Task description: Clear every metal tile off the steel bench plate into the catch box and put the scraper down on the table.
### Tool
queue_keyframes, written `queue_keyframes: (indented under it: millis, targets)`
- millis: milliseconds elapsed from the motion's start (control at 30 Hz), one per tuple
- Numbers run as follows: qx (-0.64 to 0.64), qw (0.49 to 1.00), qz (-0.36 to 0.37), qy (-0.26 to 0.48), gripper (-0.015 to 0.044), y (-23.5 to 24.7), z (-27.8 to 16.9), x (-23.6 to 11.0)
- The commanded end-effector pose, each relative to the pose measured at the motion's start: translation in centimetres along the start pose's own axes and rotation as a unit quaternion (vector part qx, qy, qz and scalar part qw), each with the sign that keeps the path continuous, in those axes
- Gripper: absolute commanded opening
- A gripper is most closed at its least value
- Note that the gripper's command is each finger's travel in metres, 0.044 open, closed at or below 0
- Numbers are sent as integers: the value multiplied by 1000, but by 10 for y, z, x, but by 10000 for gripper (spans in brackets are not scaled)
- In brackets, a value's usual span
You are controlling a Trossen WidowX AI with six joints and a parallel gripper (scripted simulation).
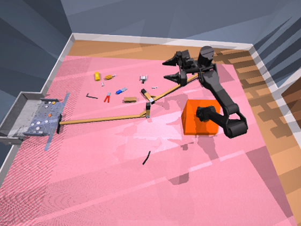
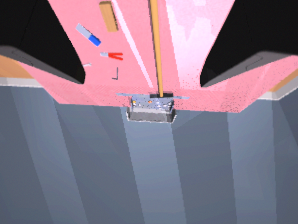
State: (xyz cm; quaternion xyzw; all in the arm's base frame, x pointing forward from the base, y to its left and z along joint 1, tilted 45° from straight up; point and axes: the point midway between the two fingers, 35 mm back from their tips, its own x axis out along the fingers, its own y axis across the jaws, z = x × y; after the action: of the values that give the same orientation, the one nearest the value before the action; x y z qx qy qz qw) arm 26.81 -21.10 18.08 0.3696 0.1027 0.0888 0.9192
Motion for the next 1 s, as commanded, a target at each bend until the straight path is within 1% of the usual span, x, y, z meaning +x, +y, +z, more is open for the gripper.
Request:
queue_keyframes:
  millis: [0,500,967]
  targets:
    - [2,1000,3,3,440,0,0,2]
    - [8,999,8,53,440,-6,7,46]
    - [9,994,11,109,440,-8,5,94]
